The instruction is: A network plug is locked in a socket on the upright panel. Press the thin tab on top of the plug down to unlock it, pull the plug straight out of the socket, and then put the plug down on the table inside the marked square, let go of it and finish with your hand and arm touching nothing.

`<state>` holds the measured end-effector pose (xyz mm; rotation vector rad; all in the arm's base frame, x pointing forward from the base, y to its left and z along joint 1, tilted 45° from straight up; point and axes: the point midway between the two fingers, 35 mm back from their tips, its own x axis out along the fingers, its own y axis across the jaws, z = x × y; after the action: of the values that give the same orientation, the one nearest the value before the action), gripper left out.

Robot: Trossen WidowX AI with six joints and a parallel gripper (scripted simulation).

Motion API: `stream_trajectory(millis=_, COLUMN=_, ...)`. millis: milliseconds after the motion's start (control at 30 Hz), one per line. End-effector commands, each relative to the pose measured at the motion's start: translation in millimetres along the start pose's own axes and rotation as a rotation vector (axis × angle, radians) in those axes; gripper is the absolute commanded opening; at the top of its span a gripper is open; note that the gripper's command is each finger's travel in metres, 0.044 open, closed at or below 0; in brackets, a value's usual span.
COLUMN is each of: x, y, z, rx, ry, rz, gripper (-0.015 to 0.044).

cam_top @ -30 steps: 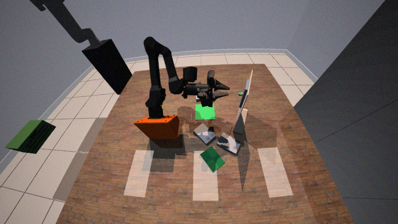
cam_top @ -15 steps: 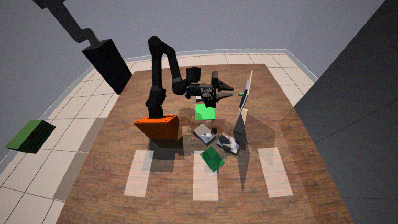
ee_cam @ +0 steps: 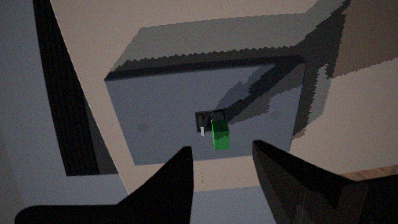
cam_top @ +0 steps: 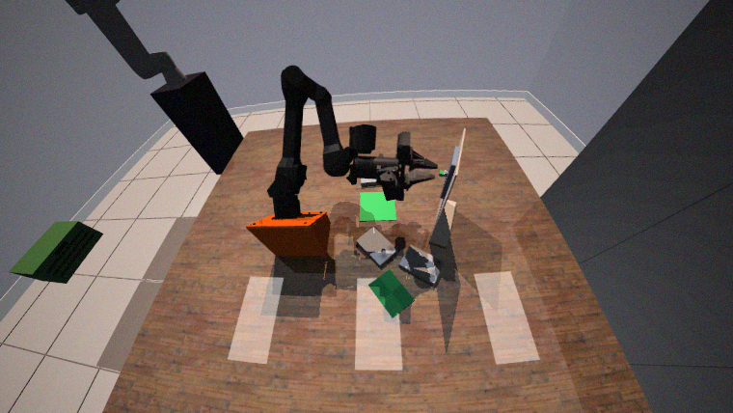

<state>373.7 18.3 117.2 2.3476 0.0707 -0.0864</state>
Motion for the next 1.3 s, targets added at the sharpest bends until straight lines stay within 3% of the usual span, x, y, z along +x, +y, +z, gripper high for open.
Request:
stream_trajectory(millis=0, x=6.6, y=1.6, z=0.3, rx=-0.004, ry=0.007, rz=0.005, gripper=0.0156)
stream_trajectory(millis=467, x=20.8, y=0.8, z=6.2, rx=-0.005, ry=0.008, rz=0.006, gripper=0.0156)
stream_trajectory(millis=1267, x=20.8, y=0.8, z=6.2, rx=-0.005, ry=0.008, rz=0.006, gripper=0.0000)
